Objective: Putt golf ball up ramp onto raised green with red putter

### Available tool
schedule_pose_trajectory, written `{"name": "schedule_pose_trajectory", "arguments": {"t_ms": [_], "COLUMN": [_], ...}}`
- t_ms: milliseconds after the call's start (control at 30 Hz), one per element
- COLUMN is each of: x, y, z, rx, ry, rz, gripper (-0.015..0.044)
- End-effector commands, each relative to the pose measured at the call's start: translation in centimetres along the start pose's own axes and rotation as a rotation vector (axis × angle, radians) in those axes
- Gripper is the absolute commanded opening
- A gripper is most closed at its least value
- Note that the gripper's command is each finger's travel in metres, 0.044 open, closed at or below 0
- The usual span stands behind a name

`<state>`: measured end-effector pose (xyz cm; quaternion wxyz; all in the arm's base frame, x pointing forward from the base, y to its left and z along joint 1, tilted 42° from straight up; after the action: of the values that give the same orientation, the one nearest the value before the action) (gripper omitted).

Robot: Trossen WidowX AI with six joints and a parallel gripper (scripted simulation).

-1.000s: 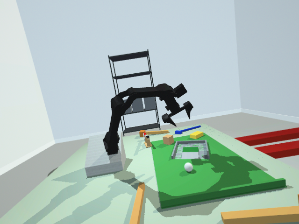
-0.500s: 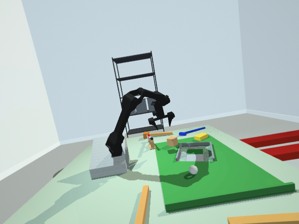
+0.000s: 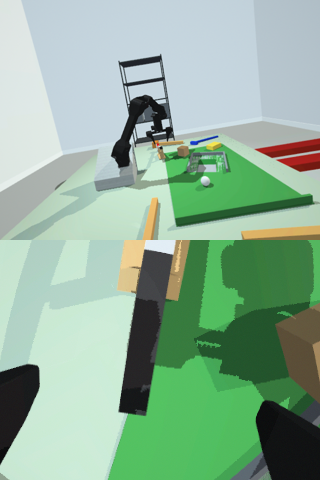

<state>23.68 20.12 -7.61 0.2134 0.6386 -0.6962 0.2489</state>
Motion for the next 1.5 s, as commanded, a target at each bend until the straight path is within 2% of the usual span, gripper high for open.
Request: {"name": "schedule_pose_trajectory", "arguments": {"t_ms": [0,200,367,1200,1467], "x": [0.0,0.0,0.1,0.2,0.1], "y": [0.5,0.5,0.5,0.5,0.5], "z": [1.7,2.5,4.5,7.0,6.7], "rx": [-0.008,-0.008,-0.008,-0.007,-0.01], "ry": [0.011,0.011,0.012,0.013,0.008], "rz": [0.001,0.001,0.002,0.002,0.006], "gripper": [0.044,0.044,0.044,0.044,0.023]}}
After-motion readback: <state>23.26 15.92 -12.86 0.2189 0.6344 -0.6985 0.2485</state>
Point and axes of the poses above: the point midway between the two fingers, 35 mm back from their tips, its own z axis out along the fingers, its own y axis across the jaws, x = y × z, the point moved 2 cm from there along -z, back along the fingers, and after that the axes turned 12 degrees about z, right-handed, at the moved point
